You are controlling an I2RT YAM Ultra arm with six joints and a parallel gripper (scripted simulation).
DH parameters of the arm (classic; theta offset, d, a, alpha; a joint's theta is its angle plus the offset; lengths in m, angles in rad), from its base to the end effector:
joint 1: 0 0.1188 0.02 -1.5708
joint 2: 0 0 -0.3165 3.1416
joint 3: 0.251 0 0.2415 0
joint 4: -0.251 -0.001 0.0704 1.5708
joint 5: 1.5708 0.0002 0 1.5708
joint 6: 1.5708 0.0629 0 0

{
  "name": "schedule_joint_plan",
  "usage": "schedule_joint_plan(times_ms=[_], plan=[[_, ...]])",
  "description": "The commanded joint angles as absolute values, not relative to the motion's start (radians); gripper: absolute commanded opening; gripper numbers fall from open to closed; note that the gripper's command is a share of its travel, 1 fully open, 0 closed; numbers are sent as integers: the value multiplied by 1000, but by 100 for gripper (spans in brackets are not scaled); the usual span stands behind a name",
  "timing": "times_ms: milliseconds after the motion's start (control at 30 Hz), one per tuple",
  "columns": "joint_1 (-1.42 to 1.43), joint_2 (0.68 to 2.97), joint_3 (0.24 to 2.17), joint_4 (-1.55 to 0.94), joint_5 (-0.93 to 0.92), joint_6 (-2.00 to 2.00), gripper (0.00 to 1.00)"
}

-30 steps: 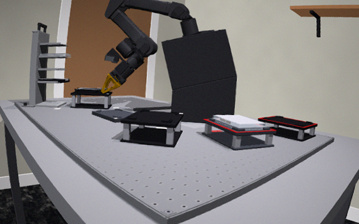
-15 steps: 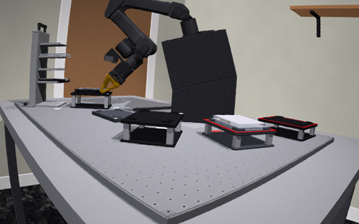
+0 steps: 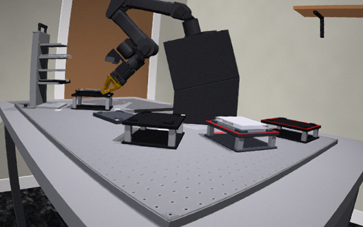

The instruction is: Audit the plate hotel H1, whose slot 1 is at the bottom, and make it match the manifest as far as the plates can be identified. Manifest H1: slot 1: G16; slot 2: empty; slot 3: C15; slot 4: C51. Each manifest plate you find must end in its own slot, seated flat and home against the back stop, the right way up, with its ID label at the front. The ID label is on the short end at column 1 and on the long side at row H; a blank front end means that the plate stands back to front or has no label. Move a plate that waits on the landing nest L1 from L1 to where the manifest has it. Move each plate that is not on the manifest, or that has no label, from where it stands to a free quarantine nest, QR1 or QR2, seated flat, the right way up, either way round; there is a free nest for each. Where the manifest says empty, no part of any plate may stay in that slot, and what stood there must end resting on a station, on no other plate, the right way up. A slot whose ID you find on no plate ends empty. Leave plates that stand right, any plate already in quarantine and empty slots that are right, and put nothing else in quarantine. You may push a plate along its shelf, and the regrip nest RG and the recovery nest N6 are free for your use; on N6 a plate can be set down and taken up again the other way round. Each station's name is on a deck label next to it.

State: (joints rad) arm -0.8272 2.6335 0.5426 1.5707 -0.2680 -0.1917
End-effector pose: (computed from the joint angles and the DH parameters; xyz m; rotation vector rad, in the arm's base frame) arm 0.2472 -0.2427 -0.0253 0.4961 2.0290 -0.3436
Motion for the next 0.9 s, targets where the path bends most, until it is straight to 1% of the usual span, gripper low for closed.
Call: schedule_joint_plan(times_ms=[0,867], plan=[[-828,2623,531,1571,-269,-192,100],[-843,2434,400,1519,-282,-200,100]])
